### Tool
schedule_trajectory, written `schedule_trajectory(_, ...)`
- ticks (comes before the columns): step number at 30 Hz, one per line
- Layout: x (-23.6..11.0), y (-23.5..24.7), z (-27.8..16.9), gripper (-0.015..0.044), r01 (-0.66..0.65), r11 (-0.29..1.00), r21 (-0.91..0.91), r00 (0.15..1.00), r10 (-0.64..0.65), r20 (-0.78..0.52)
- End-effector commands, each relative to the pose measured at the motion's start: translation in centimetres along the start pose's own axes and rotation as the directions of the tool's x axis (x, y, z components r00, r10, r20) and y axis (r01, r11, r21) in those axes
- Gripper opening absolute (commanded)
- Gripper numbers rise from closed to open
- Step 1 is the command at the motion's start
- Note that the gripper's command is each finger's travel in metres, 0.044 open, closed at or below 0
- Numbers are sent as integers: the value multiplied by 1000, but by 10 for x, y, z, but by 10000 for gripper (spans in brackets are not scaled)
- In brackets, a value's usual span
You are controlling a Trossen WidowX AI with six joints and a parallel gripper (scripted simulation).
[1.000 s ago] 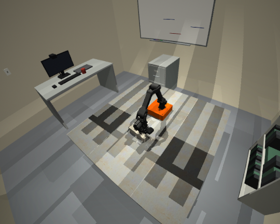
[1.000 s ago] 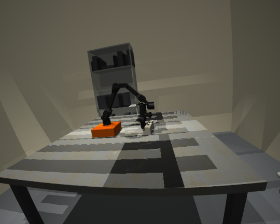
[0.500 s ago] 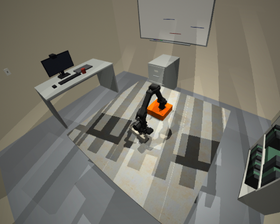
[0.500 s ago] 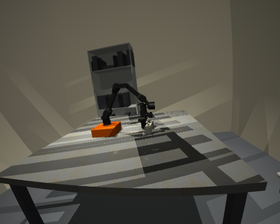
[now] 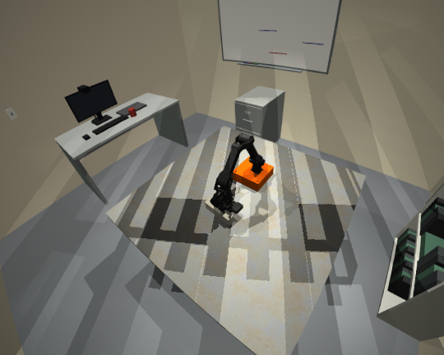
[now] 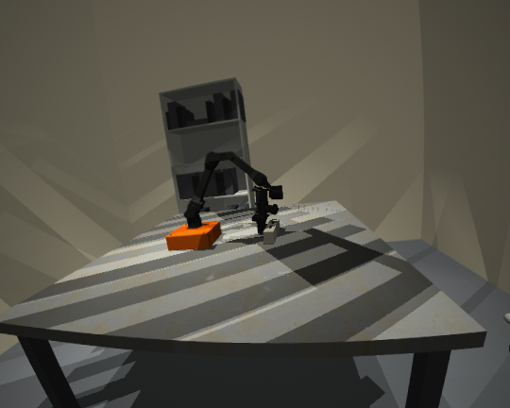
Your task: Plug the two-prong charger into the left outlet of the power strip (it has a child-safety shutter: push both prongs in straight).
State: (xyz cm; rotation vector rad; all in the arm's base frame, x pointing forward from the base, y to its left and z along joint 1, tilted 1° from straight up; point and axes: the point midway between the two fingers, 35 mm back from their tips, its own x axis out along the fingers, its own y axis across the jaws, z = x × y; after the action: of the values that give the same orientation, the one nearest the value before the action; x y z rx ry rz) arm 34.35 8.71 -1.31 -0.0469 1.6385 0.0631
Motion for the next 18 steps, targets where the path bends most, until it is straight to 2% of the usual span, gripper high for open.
schedule_trajectory(1,-1,1,6,0,-5,1000,-4,1000,5,12)
schedule_trajectory(18,-1,1,13,0,-5,1000,-4,1000,5,13)
